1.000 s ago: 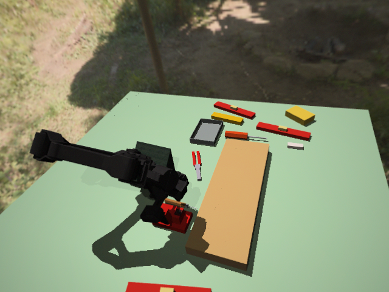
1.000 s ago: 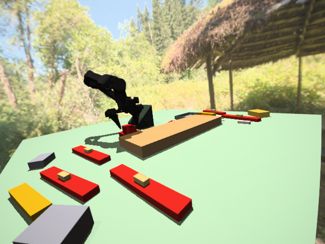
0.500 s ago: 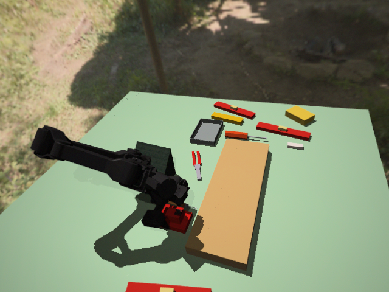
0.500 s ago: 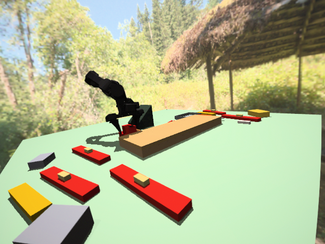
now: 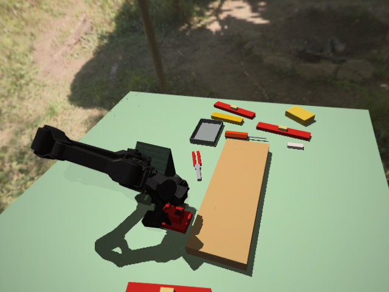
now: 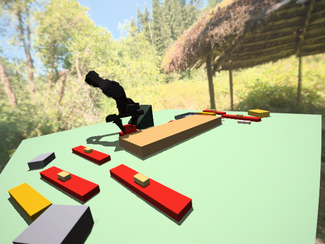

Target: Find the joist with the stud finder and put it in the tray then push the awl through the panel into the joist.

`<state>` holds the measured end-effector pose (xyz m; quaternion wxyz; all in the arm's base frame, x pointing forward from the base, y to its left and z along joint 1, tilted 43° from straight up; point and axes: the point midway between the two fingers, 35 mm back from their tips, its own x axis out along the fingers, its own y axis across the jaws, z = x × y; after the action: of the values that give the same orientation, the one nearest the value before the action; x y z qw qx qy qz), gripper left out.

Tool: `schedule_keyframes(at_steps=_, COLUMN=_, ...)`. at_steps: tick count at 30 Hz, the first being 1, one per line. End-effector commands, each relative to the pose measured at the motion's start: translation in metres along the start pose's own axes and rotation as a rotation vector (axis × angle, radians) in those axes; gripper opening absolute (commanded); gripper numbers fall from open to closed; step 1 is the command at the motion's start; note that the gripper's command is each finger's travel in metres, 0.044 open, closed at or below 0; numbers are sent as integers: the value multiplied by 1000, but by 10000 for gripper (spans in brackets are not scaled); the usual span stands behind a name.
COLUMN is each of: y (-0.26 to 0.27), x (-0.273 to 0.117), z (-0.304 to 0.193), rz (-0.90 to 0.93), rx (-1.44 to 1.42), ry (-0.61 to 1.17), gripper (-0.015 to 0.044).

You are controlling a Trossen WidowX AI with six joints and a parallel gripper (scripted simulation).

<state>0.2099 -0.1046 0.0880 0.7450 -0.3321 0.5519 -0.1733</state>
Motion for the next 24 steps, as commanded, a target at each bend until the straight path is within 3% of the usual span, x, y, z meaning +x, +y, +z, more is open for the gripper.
schedule_keyframes(at_steps=1, y=1, x=1, z=0, rz=4, rx=-5, ry=-1, gripper=248)
schedule_keyframes(at_steps=15, y=1, x=1, z=0, rz=4, rx=-5, ry=-1, gripper=155)
schedule_keyframes(at_steps=21, y=3, x=-11, z=6, rz=15, rx=-2, ry=2, gripper=0)
schedule_keyframes(at_steps=24, y=4, x=-22, z=11, rz=22, rx=-1, ry=4, gripper=0)
